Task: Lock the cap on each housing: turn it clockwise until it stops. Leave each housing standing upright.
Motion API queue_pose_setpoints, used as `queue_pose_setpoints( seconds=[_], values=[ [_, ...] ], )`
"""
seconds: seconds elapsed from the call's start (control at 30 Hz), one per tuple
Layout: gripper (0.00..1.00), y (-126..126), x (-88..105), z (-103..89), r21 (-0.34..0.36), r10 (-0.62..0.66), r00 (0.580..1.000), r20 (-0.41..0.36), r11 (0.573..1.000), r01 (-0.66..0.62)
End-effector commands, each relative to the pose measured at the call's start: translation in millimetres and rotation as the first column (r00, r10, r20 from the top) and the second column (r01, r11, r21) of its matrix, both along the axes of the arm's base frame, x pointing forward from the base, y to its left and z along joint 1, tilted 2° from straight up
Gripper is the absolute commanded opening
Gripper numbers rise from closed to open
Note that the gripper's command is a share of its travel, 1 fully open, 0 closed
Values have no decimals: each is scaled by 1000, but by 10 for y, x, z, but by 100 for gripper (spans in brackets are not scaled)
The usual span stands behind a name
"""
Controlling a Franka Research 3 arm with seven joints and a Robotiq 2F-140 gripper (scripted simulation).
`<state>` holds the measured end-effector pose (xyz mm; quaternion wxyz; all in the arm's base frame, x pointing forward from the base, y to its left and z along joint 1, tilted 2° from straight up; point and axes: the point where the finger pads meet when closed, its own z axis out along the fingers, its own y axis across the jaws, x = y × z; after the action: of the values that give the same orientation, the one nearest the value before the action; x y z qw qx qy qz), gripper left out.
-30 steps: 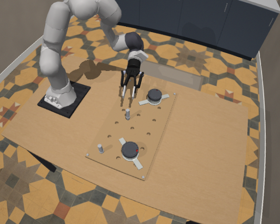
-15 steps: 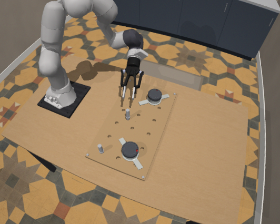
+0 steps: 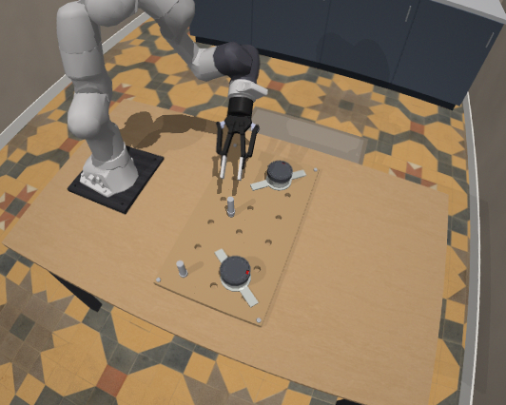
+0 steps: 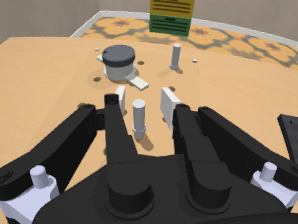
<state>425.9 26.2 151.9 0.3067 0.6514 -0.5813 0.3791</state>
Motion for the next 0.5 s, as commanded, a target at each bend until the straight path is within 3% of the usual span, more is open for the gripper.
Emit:
queue_pose_setpoints(
  seconds=[0.0,0.27,0.47],
  values=[
    [36,103,13,-113,73,50,997,-60,996,-46],
    [36,100,11,-115,87,50,997,-63,995,-44],
    [36,83,2,-129,193,51,995,-86,981,-34]
  ],
)
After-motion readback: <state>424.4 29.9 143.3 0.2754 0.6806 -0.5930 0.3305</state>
